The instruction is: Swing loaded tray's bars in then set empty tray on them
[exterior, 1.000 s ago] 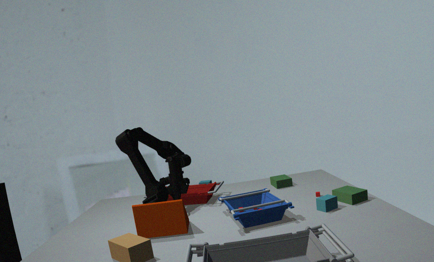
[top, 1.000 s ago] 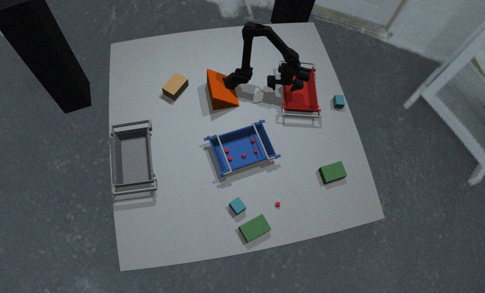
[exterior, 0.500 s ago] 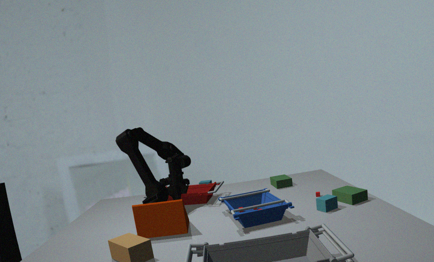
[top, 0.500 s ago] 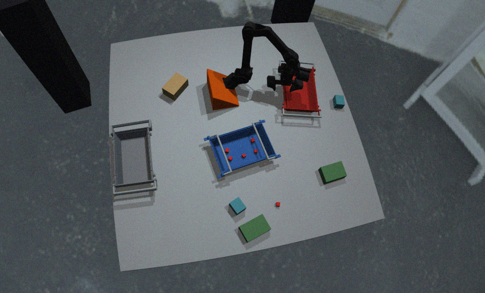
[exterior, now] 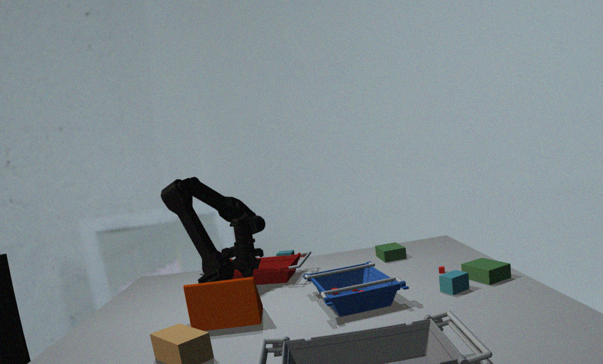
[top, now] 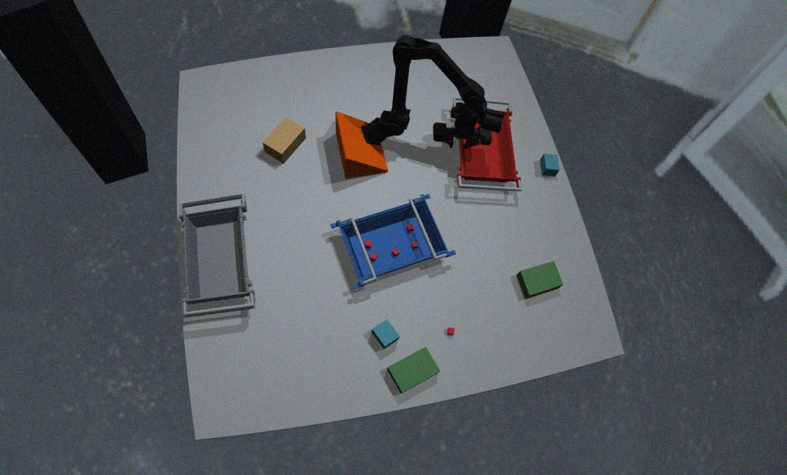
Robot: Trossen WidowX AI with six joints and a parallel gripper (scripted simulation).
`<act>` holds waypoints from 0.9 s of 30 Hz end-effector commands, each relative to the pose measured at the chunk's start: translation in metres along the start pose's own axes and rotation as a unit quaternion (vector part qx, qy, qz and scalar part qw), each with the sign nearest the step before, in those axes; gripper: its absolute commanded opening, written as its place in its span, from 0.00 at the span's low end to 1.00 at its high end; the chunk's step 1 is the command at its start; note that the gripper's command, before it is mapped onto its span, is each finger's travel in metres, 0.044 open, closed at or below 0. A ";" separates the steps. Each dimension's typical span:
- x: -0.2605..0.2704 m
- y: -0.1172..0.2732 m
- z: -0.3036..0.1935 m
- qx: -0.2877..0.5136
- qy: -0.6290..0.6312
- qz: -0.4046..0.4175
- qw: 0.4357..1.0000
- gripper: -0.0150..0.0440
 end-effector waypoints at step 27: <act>0.001 0.001 -0.001 0.003 -0.002 0.002 1.000 0.25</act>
Point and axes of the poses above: the point midway between the two fingers, 35 mm back from their tips, its own y axis back along the fingers, its own x axis across the jaws, z = x × y, the point moved 8 cm from there along y, back along the fingers, and after that the axes turned 4 degrees about -y, right-handed, at the moved point
